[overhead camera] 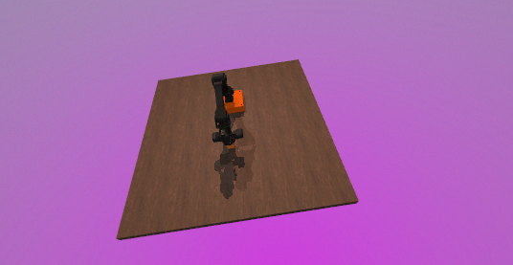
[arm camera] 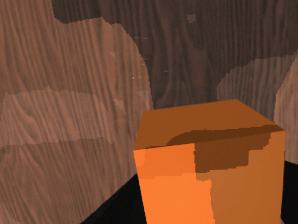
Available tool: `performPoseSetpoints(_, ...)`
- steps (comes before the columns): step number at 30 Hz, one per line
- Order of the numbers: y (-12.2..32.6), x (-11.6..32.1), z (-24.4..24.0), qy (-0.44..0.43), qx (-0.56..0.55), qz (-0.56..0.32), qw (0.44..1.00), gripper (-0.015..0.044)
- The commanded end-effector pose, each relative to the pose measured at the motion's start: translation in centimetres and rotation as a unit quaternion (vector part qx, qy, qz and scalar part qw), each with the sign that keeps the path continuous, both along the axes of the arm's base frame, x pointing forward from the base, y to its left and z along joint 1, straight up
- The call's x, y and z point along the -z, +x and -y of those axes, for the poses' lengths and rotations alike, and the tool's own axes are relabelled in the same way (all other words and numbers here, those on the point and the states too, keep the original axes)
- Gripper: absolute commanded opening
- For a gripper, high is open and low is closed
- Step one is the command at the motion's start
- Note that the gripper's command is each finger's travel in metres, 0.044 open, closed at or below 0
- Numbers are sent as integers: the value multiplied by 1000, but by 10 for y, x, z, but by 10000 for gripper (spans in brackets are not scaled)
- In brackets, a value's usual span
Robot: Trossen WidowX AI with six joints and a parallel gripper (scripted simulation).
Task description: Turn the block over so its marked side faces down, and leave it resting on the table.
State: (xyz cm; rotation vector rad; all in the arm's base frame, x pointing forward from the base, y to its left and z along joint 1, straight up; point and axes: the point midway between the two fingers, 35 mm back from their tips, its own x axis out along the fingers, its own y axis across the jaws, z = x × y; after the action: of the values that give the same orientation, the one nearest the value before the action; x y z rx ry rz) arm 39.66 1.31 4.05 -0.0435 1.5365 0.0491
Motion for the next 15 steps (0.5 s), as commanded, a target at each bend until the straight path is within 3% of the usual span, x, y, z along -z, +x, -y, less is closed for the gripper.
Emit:
performPoseSetpoints(1,0,-1,0,-1,-1,9,1000,0)
performPoseSetpoints(15,3,6,0,5,0,110,994,0)
